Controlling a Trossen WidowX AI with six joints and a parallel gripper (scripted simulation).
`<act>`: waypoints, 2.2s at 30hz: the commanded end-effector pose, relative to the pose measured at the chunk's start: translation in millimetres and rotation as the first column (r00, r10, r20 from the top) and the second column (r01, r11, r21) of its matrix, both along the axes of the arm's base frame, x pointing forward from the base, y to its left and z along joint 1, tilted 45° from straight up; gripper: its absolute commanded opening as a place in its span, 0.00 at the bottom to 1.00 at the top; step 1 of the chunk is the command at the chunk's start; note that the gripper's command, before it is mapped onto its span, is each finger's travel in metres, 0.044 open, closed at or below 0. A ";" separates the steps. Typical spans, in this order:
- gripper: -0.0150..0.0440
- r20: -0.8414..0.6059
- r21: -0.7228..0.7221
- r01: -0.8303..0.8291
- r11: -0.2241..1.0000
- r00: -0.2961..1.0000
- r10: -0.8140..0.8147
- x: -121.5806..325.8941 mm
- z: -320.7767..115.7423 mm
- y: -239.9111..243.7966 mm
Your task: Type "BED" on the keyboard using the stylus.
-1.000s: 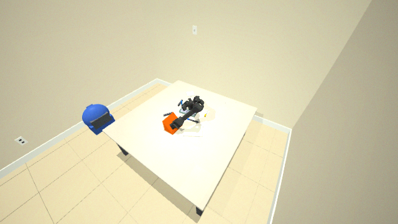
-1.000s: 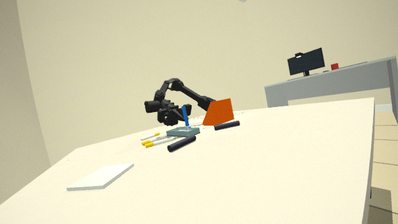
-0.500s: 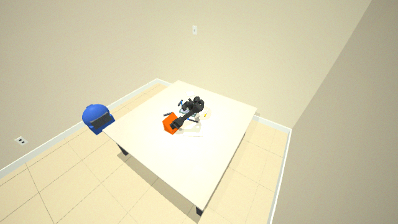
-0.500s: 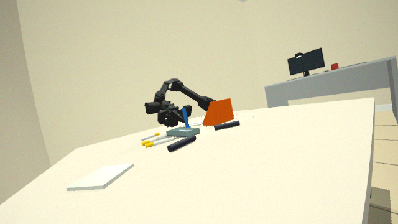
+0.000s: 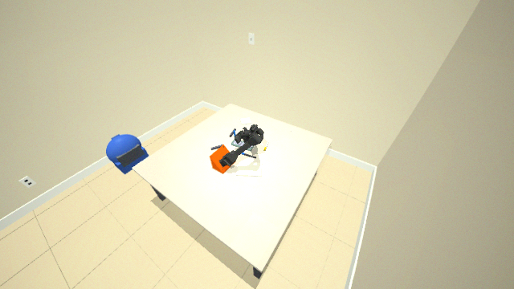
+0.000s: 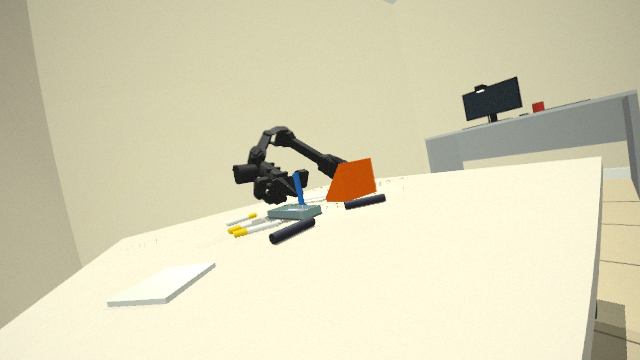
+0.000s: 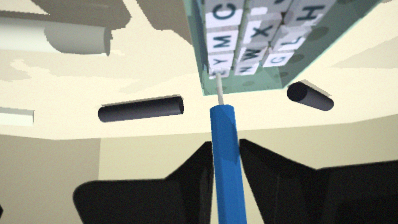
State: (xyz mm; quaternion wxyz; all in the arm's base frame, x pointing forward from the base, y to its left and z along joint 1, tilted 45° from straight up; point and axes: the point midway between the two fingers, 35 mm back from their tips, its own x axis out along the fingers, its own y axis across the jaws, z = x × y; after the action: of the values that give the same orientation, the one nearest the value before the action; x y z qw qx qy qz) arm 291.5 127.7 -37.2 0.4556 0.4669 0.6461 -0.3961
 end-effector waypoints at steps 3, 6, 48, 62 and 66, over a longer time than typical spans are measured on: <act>0.39 0.001 -0.002 -0.001 1.000 1.000 0.001 -1.7 14.1 14.0; 0.39 0.000 -0.001 -0.001 1.000 1.000 0.001 -4.0 25.3 24.9; 0.25 0.001 -0.007 -0.001 1.000 1.000 0.001 0.8 93.3 -50.0; 0.39 0.001 -0.007 -0.001 1.000 1.000 0.001 3.3 82.8 -61.9; 0.39 0.001 -0.007 -0.001 1.000 1.000 0.001 3.3 82.8 -61.9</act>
State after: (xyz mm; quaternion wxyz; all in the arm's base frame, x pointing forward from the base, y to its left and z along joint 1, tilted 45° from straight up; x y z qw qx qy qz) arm 294.2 66.1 46.8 0.4562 0.4672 0.6438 -0.3989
